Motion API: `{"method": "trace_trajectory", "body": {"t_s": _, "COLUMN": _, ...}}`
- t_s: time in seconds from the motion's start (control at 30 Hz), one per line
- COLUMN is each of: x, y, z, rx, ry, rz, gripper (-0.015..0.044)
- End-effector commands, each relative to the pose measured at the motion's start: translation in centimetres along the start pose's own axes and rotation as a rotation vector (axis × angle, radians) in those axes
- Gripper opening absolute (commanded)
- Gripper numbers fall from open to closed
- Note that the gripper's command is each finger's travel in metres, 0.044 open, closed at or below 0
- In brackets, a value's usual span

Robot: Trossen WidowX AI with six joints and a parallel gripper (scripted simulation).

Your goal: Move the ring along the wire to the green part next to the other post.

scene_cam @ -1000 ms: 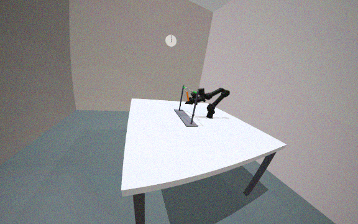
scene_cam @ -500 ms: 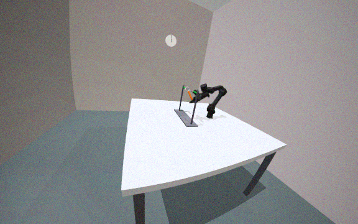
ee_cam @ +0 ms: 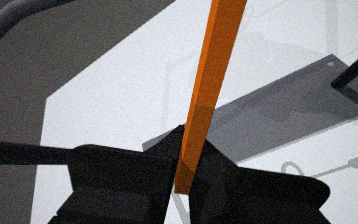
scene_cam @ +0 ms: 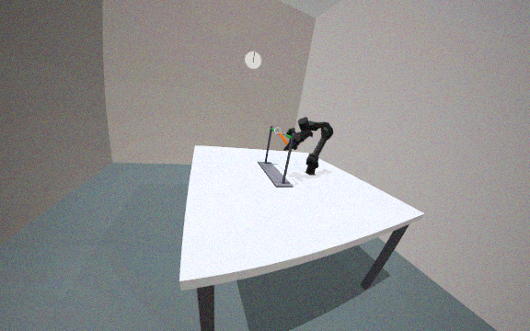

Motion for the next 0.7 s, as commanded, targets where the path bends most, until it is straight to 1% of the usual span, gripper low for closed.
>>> {"method": "trace_trajectory", "body": {"t_s": 0.0, "x": 0.2, "y": -0.1, "z": 0.2, "rx": -0.009, "ry": -0.018, "rz": -0.002, "gripper": -0.015}}
{"method": "trace_trajectory", "body": {"t_s": 0.37, "x": 0.6, "y": -0.1, "z": -1.6, "rx": -0.047, "ry": -0.246, "rz": -0.015, "gripper": -0.015}}
{"method": "trace_trajectory", "body": {"t_s": 0.67, "x": 1.7, "y": -0.1, "z": -4.1, "rx": -0.085, "ry": -0.537, "rz": -0.033, "gripper": -0.015}}
Point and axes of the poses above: the point midway between the two fingers, 35 mm back from their tips, its own y axis out along the fingers, its own z axis across the jaws, x = y × z, the point moved 2 cm from there along -y, back along the fingers, and after that the axes turned 1 degree about y, right-handed, at the moved point
